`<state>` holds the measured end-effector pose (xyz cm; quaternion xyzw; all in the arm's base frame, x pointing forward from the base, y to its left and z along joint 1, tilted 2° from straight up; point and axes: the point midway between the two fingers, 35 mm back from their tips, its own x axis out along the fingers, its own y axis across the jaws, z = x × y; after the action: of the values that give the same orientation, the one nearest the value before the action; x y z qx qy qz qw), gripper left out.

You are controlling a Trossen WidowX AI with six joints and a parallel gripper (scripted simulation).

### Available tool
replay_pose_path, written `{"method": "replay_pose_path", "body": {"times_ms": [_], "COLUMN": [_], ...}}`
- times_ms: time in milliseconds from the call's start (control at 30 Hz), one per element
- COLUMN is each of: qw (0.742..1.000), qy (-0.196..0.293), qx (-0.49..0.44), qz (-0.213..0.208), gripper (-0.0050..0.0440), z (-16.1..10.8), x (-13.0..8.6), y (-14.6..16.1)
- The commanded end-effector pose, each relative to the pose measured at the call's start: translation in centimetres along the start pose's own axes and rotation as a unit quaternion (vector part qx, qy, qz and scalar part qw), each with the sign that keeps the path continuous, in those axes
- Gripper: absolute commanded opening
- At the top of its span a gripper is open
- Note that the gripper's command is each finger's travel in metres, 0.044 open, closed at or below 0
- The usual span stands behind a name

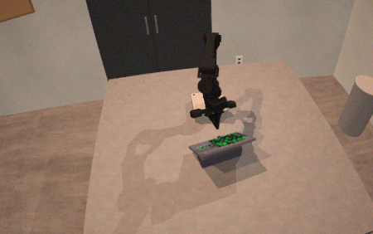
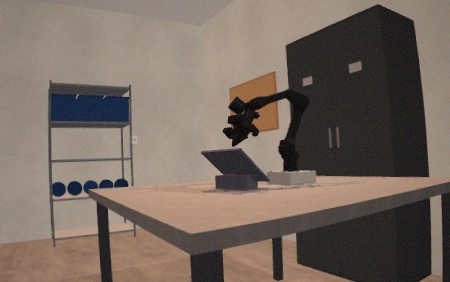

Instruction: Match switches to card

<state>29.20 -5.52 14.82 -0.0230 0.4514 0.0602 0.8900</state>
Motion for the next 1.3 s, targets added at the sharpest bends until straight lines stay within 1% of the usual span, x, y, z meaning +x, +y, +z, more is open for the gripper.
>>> {"method": "replay_pose_path", "body": {"times_ms": [0, 167, 233, 300, 467, 500, 567, 633, 900, 1033, 1267], "qw": [1.000, 1.000, 1.000, 1.000, 1.000, 1.000, 1.000, 1.000, 1.000, 1.000, 1.000], "qy": [0.003, -0.001, -0.001, -0.005, -0.004, -0.002, 0.005, 0.008, 0.008, 0.008, 0.008], "qx": [-0.005, -0.004, -0.004, -0.004, -0.004, -0.004, -0.004, -0.004, -0.004, -0.004, -0.004], "qz": [0.004, 0.003, 0.003, 0.003, 0.004, 0.004, 0.004, 0.004, 0.004, 0.004, 0.004], "gripper": [0.0000, 0.0000, 0.0000, 0.0000, 0.0000, 0.0000, 0.0000, 0.0000, 0.0000, 0.0000, 0.0000], "z": [-0.5, -1.7, -1.7, -2.1, -2.1, -2.1, -2.0, -2.0, -2.0, -2.0, -2.0], "x": [-0.1, -0.3, -0.3, -0.4, -0.2, 0.3, 2.3, 3.1, 3.1, 4.0, 4.4], "y": [3.7, 8.4, 8.4, 9.4, 9.6, 9.6, 9.6, 9.6, 9.6, 9.6, 9.6]}}
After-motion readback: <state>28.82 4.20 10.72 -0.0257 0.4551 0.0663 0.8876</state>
